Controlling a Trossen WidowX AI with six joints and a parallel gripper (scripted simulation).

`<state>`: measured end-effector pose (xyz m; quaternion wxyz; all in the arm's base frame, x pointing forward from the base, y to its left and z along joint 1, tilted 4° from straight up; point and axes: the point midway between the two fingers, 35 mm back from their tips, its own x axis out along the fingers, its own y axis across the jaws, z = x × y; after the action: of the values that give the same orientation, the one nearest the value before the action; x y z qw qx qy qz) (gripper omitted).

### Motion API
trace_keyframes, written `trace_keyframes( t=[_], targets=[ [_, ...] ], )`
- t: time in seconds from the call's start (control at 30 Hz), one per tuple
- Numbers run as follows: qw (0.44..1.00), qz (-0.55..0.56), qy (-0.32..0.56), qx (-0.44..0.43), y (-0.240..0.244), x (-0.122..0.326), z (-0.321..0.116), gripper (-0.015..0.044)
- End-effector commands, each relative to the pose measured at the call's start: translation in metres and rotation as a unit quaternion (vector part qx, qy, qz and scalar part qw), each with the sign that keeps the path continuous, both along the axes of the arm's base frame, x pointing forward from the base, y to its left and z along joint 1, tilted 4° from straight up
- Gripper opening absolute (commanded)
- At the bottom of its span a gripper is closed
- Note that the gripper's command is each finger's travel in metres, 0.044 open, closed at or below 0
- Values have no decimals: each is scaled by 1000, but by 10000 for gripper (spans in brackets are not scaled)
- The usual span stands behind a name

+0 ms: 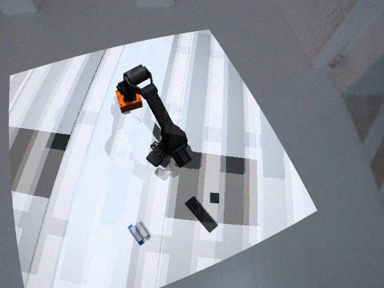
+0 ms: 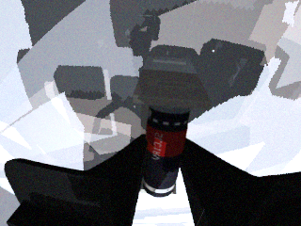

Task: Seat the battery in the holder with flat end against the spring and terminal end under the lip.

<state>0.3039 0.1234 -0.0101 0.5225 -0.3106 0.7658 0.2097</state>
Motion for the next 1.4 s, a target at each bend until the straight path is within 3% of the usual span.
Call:
trace_keyframes(
  t=[0.0,1.37],
  targets=[
    [1000,1,-13,16,4,4,-2,83],
    [993,10,-81,86,-2,-2,-6,83]
  ],
)
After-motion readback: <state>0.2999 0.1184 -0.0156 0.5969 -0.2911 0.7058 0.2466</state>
